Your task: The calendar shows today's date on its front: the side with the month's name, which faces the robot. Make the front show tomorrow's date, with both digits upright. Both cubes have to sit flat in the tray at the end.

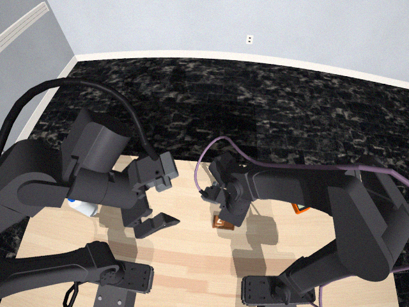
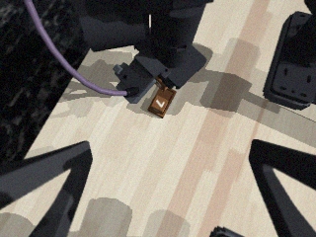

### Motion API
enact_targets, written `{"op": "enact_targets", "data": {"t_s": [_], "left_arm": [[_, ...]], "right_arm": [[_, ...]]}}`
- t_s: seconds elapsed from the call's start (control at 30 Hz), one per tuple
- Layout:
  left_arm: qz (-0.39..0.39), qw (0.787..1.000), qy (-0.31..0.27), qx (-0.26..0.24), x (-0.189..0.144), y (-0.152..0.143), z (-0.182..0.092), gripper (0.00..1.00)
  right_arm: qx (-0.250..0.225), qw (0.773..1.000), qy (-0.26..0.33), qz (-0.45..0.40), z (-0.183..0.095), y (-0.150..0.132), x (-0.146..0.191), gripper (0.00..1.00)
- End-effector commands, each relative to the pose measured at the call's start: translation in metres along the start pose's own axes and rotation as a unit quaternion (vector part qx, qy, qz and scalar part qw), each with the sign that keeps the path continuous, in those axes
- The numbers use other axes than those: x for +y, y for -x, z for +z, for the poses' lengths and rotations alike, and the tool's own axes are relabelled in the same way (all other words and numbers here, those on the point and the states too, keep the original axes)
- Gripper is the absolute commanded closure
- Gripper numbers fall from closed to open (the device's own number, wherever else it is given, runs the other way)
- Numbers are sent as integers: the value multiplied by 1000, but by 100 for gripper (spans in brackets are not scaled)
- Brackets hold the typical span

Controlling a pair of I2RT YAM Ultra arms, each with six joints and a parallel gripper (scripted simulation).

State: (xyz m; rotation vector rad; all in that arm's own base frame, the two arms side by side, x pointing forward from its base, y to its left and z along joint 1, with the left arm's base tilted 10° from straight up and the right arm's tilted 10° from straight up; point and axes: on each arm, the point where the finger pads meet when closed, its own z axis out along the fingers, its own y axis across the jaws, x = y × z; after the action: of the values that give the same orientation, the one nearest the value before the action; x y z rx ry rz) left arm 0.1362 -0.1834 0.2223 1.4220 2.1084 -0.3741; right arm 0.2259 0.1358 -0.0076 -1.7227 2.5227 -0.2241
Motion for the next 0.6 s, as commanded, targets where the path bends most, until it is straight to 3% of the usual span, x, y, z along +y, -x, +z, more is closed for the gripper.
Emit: {"op": "enact_targets", "data": {"t_s": [0.0,0.17,0.27,0.57], "left_arm": [[-21,999,13,-21,8,11,4,0],[-39,999,19,-20,14,13,9,0],[-39,999,19,-24,14,14,8,0],[-41,999,19,-22,14,13,10,0]], "right_arm": [[-7,991,0,132,-2,13,-11,73],[-6,969,1,247,1,17,-21,73],[-5,962,2,275,2,19,-21,73],[4,856,5,517,8,24,-41,73]]}}
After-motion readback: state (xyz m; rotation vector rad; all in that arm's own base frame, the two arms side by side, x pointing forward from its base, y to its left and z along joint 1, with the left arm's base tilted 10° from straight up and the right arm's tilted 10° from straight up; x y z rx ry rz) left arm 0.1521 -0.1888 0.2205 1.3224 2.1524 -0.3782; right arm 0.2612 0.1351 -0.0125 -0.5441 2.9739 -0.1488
